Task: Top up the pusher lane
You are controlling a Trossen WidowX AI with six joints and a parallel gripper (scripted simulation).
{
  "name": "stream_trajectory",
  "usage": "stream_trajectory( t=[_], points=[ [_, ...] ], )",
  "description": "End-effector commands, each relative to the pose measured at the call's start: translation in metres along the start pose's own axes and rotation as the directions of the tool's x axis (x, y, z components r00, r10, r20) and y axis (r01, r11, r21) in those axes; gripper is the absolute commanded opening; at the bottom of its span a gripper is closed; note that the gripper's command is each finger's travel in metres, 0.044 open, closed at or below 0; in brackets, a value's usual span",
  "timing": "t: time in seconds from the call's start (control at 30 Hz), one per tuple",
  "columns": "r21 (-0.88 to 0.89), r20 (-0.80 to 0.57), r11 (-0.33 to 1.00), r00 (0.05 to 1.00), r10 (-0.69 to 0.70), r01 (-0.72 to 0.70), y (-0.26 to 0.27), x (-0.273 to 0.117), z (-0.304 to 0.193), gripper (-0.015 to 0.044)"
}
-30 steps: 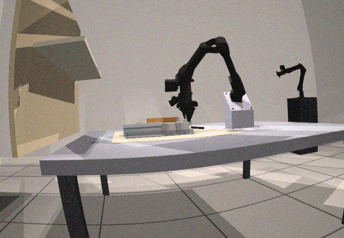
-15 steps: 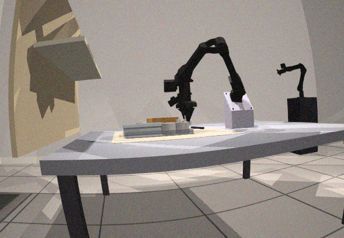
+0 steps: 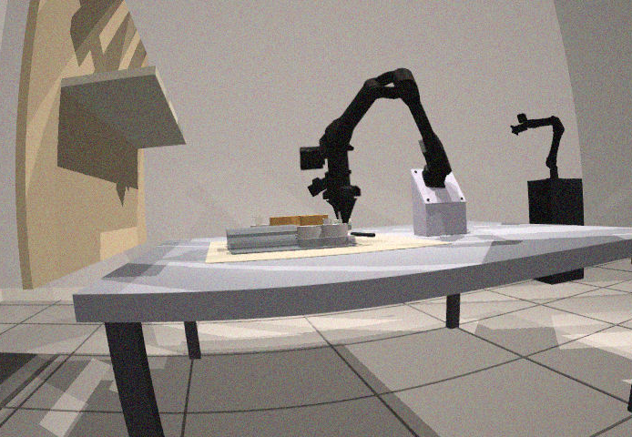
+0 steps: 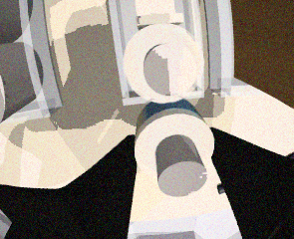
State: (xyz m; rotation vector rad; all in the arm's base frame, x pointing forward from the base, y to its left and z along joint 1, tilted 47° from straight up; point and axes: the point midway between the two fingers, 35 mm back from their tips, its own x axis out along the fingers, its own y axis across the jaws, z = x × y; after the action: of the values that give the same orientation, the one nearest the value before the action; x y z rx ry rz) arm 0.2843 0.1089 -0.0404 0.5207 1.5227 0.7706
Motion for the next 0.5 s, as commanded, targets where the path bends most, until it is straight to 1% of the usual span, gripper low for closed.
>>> stream_trajectory(
  t=[0.0, 0.47],
  points=[
    [-0.017, 0.021, 1.000, 1.000, -0.001, 0.001, 0.0014, -0.0023, 0.0109, 0.0000],
    [-0.017, 0.021, 1.000, 1.000, -0.001, 0.001, 0.0018, -0.0025, 0.0167, 0.0000]
  ],
)
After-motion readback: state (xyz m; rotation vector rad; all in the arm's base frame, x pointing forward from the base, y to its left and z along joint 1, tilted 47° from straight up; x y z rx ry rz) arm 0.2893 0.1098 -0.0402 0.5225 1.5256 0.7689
